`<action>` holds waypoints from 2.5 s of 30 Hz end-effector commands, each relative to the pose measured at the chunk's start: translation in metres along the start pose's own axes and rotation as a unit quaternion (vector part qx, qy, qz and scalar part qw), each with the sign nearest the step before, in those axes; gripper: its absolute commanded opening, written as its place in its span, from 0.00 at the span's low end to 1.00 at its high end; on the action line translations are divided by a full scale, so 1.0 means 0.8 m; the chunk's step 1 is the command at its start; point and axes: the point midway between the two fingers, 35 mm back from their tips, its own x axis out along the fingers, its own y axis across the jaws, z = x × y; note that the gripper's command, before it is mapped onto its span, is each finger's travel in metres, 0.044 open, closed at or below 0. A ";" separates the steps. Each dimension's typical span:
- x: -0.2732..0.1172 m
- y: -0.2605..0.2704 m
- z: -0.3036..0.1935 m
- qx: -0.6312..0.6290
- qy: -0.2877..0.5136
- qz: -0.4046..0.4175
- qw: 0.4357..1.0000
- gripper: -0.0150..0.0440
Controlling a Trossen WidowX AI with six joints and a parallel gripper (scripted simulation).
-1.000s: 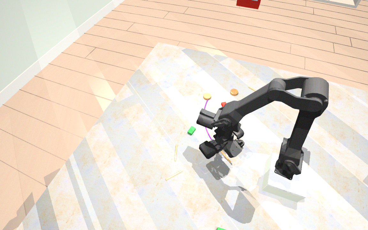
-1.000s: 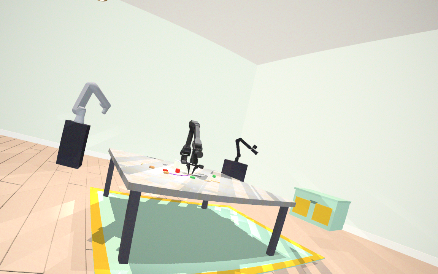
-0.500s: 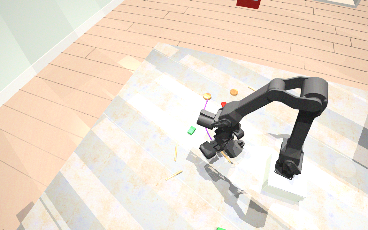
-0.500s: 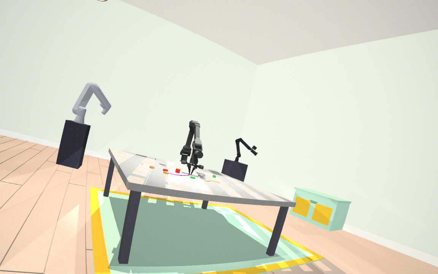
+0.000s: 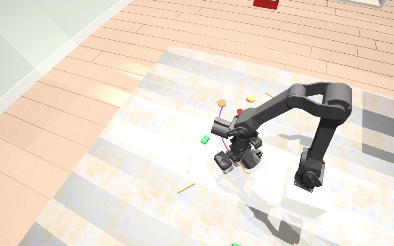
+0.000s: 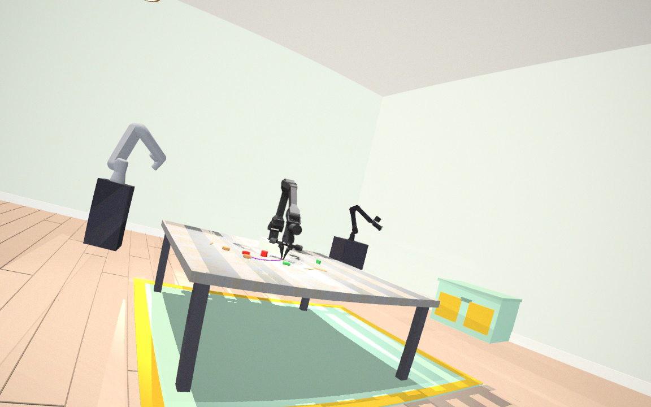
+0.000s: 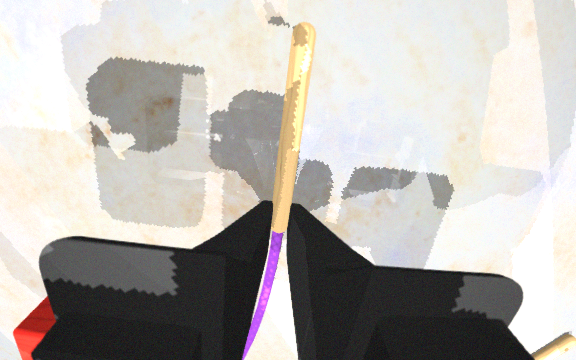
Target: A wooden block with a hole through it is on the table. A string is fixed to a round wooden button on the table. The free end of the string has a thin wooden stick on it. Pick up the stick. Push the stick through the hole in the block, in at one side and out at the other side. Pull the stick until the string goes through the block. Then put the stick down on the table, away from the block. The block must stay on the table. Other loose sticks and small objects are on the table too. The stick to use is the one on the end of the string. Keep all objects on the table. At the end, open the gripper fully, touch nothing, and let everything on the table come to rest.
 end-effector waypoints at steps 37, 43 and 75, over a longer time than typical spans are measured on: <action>-0.067 -0.002 -0.004 0.001 0.006 -0.004 1.000 0.25; -0.073 -0.002 -0.003 0.001 0.006 -0.004 1.000 0.25; -0.103 0.008 -0.035 -0.002 -0.051 0.007 0.999 0.25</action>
